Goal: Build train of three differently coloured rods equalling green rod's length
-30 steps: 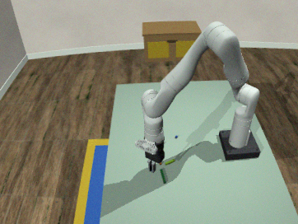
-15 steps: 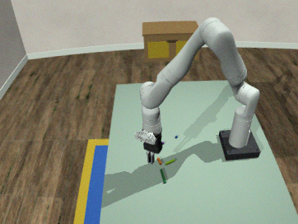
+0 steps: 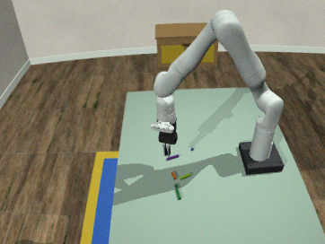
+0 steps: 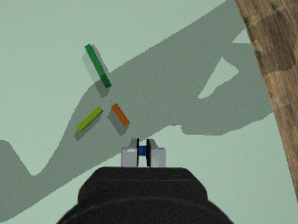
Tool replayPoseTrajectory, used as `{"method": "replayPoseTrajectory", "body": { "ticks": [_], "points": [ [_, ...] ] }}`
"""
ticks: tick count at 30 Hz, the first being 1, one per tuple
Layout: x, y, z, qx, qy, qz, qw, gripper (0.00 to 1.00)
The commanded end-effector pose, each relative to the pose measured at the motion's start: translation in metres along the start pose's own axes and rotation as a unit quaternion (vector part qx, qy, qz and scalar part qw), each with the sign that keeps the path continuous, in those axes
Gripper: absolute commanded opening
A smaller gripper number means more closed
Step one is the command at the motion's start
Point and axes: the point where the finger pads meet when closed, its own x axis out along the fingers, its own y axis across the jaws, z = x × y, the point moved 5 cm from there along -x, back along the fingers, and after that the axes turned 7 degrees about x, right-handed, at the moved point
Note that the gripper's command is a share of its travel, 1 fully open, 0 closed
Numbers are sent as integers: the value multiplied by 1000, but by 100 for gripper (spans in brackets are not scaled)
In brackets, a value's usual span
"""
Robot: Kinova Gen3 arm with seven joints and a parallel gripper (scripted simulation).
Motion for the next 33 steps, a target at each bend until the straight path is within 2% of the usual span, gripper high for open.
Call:
{"method": "replayPoseTrajectory", "body": {
  "ticks": [1,3,5,13,19,27,33],
  "points": [
    [-7,16,32,-7,10,10,1000,24],
    [-7,19,50,-18,10,11,1000,24],
    [-7,19,50,-18,10,11,1000,24],
    [-6,21,130,-70,8,12,997,24],
    [-5,17,170,-97,6,13,995,24],
    [-5,14,189,-110,5,14,994,24],
    [-5,15,192,-113,5,15,993,24]
  ]
}}
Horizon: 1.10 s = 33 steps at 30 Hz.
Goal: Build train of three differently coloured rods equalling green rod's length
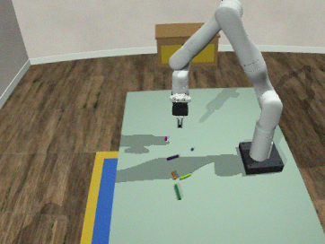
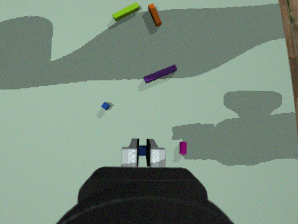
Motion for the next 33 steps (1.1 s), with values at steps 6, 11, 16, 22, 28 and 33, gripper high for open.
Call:
{"method": "replayPoseTrajectory", "body": {
  "ticks": [6,11,16,22,28,33],
  "points": [
    [-1,-1,6,-3,-4,3,1000,24],
    [-1,-1,6,-3,-4,3,1000,24],
    [0,-1,6,-3,-4,2,1000,24],
    [8,-3,6,-3,-3,1,1000,24],
    [27,-4,6,-3,-3,-2,1000,24],
    [49,-4,6,-3,-3,-2,1000,24]
  ]
}}
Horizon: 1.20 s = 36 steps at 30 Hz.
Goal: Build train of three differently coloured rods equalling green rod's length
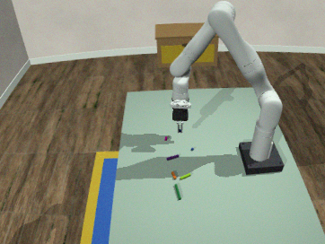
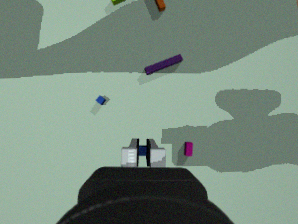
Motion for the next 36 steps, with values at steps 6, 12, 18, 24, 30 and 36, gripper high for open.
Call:
{"method": "replayPoseTrajectory", "body": {
  "ticks": [6,12,18,24,30,36],
  "points": [
    [36,-5,1,2,2,-6,1000,24],
    [50,-4,1,2,2,-6,1000,24],
    [52,-2,2,2,2,-2,1000,24],
    [52,-2,2,2,2,-2,1000,24],
    [52,-2,2,2,2,-2,1000,24],
    [52,-2,2,2,2,-2,1000,24]
  ]
}}
